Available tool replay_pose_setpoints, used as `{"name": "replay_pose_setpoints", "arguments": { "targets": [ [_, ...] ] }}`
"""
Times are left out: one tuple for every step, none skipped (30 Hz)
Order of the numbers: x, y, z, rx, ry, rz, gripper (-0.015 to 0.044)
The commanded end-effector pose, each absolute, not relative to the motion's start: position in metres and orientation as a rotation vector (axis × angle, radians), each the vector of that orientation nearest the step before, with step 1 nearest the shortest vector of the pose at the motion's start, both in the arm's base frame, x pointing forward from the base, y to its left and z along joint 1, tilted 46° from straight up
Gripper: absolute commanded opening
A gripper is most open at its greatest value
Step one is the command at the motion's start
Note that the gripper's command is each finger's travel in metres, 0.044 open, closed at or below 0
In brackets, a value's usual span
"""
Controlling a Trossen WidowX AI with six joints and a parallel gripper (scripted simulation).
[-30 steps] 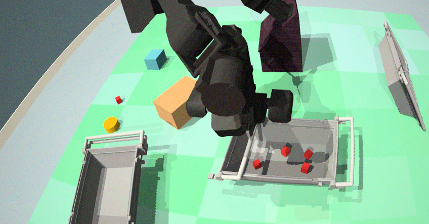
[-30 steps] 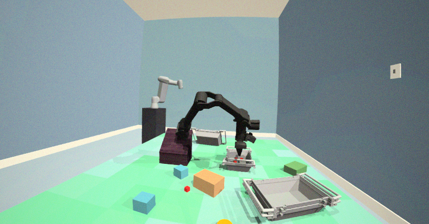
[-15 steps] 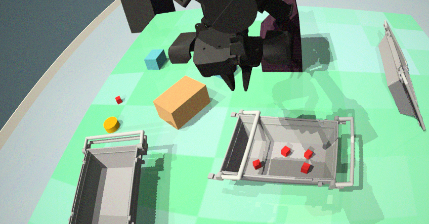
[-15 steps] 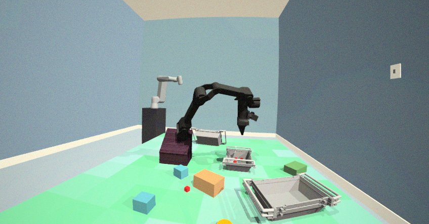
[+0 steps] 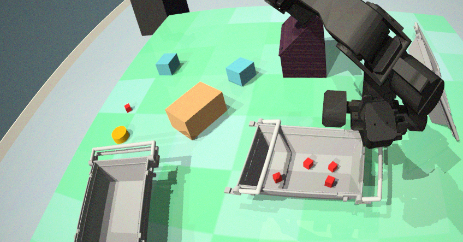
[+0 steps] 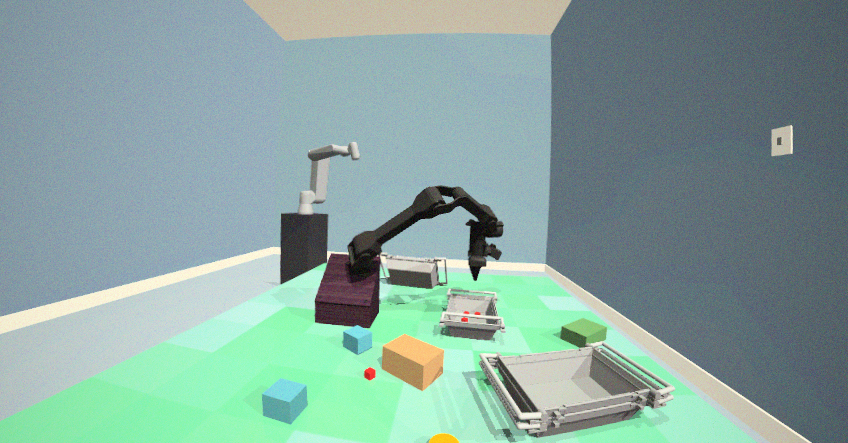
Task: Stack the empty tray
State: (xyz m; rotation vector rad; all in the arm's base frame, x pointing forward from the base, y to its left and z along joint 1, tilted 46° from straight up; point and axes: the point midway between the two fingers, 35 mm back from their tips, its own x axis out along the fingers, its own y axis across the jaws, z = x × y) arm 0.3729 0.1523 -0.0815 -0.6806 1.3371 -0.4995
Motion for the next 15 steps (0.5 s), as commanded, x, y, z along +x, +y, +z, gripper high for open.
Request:
{"name": "replay_pose_setpoints", "arguments": {
  "targets": [
    [0.366,0.162,-0.121,-0.670,1.331,-0.508,0.0088],
    [0.366,0.162,-0.121,-0.670,1.331,-0.508,0.0088],
    [0.366,0.162,-0.121,-0.670,1.331,-0.508,0.0088],
    [0.366,0.162,-0.121,-0.670,1.331,-0.508,0.0088],
    [0.366,0.162,-0.121,-0.670,1.331,-0.508,0.0088],
    [0.366,0.162,-0.121,-0.670,1.331,-0.508,0.0088],
    [0.366,0.162,-0.121,-0.670,1.331,-0.508,0.0088],
    [0.366,0.161,-0.122,-0.670,1.331,-0.508,0.0088],
    [0.367,0.160,-0.123,-0.670,1.331,-0.508,0.0088],
    [0.368,0.158,-0.125,-0.670,1.331,-0.508,0.0088],
    [0.368,0.156,-0.128,-0.670,1.331,-0.508,0.0088],
    [0.369,0.153,-0.131,-0.670,1.331,-0.508,0.0088],
    [0.371,0.149,-0.135,-0.670,1.331,-0.508,0.0088],
    [0.372,0.145,-0.139,-0.670,1.331,-0.508,0.0088],
    [0.373,0.140,-0.144,-0.670,1.331,-0.508,0.0088]
  ]
}}
